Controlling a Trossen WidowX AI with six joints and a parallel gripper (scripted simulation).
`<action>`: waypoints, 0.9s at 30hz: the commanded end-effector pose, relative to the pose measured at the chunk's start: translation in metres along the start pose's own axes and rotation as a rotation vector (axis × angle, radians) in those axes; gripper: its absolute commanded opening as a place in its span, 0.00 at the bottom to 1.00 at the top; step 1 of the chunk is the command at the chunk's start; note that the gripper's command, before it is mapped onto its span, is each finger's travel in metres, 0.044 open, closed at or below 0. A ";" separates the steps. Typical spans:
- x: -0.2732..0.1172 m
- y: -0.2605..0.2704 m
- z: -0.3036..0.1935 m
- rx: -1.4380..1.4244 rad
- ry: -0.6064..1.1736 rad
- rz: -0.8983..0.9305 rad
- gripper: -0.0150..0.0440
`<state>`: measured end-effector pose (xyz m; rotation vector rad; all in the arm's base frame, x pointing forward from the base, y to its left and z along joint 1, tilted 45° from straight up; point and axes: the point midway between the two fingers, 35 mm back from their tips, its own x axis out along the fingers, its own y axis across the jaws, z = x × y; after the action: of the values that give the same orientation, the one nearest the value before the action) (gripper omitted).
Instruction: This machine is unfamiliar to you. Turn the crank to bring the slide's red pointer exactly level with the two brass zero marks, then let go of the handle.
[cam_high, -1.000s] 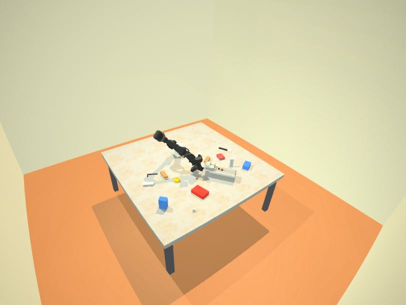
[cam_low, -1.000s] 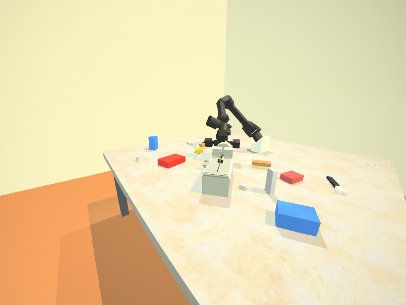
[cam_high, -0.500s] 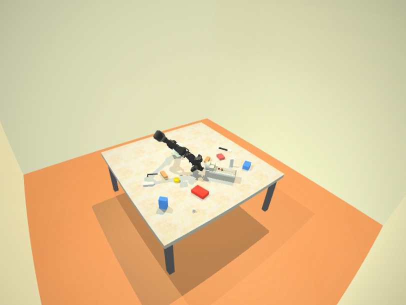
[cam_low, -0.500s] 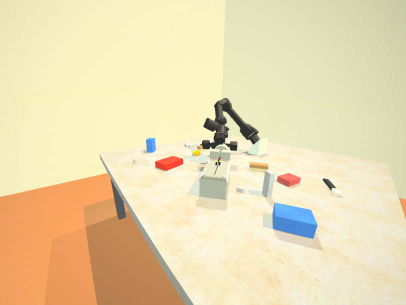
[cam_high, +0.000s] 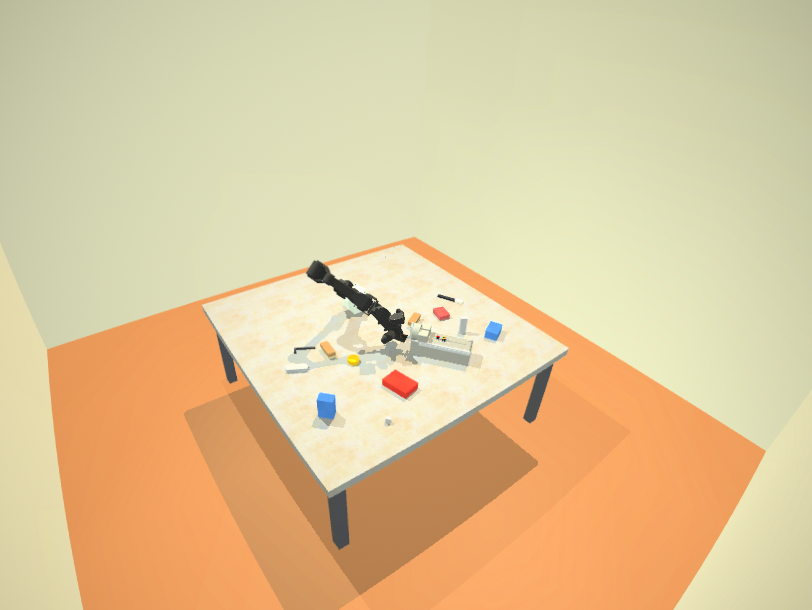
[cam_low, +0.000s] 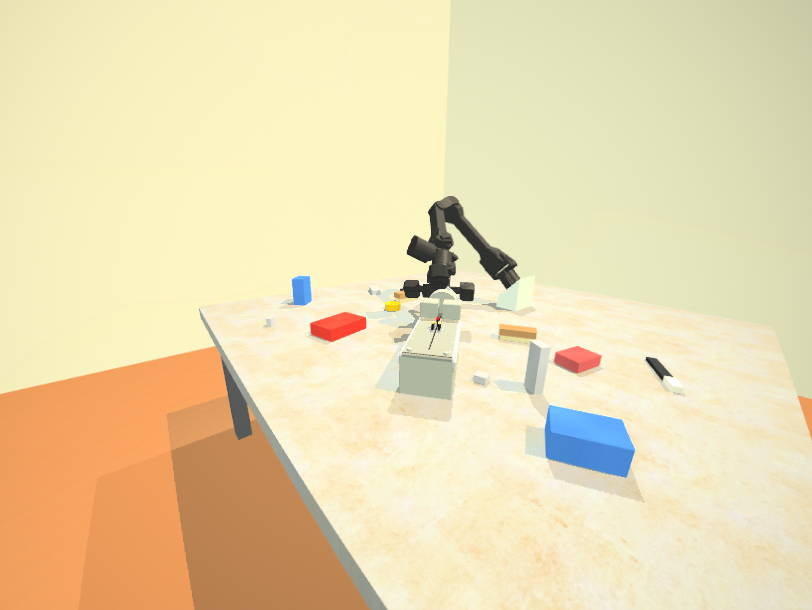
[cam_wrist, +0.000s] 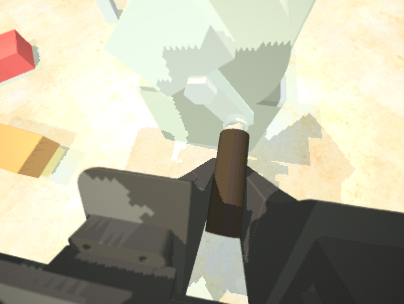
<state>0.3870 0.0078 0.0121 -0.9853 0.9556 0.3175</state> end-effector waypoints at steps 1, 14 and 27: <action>-0.005 -0.007 0.004 0.003 -0.011 -0.019 0.25; -0.006 -0.008 0.005 0.003 -0.011 -0.019 0.25; -0.008 -0.009 0.006 0.003 -0.011 -0.019 0.25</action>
<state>0.3883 0.0081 0.0158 -0.9863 0.9545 0.3165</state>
